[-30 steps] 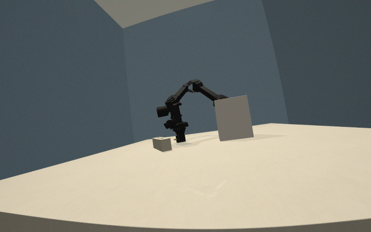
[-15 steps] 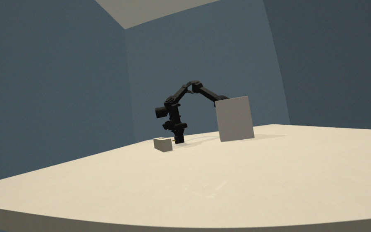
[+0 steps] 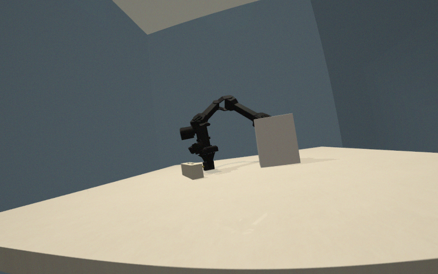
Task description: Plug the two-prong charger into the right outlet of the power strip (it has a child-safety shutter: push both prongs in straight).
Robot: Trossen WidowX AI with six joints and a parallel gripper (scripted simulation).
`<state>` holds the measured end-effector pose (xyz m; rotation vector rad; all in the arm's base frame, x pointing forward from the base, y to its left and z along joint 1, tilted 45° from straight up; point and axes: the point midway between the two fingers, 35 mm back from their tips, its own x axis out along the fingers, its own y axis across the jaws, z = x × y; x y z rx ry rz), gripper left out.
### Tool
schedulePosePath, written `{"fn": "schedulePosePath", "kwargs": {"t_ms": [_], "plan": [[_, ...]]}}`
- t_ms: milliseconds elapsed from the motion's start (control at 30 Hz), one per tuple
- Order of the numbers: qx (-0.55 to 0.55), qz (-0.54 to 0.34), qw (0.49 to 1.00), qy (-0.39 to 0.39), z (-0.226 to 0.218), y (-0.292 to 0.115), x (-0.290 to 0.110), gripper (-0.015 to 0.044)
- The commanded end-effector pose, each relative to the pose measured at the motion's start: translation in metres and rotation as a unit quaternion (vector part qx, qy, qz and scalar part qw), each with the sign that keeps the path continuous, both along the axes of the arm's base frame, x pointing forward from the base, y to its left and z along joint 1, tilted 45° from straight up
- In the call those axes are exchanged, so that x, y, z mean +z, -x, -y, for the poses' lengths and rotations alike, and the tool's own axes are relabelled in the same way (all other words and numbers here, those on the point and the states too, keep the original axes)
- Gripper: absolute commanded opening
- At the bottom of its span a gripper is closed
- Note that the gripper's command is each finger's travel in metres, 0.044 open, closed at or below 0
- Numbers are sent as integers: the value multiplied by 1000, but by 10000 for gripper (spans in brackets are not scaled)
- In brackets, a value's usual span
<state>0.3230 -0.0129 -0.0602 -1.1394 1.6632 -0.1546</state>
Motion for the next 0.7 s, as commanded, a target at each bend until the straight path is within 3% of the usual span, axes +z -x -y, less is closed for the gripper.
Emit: {"fn": "schedulePosePath", "kwargs": {"t_ms": [0, 667], "plan": [[3, -4, 1000, 0, -3, -4, -3, 0], [13, -14, 1000, 1, -12, -18, -11, 0]]}}
